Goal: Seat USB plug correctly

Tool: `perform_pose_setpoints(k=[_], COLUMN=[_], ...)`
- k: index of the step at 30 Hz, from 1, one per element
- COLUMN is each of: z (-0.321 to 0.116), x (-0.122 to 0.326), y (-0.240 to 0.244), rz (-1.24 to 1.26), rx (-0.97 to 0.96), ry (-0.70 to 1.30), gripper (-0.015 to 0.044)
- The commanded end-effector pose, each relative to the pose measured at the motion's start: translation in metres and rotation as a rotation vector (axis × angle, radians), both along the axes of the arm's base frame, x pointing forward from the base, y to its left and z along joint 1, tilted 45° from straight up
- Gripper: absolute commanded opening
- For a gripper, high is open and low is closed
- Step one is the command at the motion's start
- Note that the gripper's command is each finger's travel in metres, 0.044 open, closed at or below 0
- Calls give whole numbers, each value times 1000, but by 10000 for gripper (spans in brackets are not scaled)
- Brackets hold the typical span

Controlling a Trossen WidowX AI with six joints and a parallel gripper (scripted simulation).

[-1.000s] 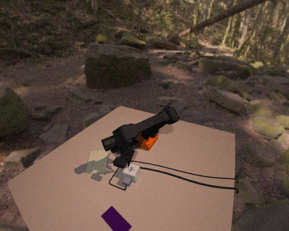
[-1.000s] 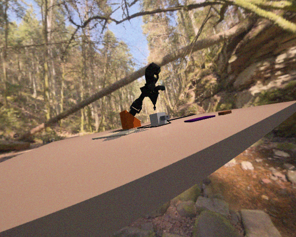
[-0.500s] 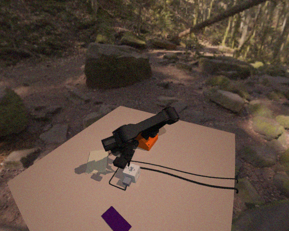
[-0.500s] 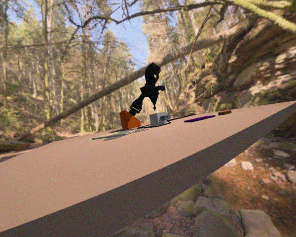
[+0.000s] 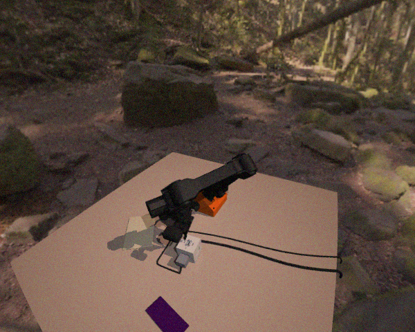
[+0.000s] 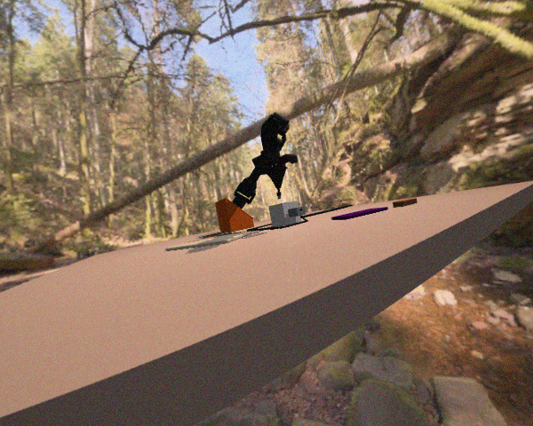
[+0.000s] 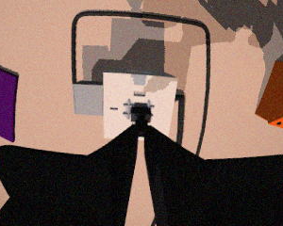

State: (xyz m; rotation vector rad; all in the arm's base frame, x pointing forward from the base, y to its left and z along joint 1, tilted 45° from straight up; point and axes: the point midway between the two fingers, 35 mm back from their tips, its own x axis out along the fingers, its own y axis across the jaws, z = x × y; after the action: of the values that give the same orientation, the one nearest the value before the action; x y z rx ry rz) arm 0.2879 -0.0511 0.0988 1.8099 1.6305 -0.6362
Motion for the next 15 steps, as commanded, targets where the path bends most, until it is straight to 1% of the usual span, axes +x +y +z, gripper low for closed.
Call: perform_pose_setpoints(k=[1,15], z=[0,0], x=[0,0], y=[1,3], rz=[1,1], rx=[8,19], ry=[-3,-3], gripper=[0,0])
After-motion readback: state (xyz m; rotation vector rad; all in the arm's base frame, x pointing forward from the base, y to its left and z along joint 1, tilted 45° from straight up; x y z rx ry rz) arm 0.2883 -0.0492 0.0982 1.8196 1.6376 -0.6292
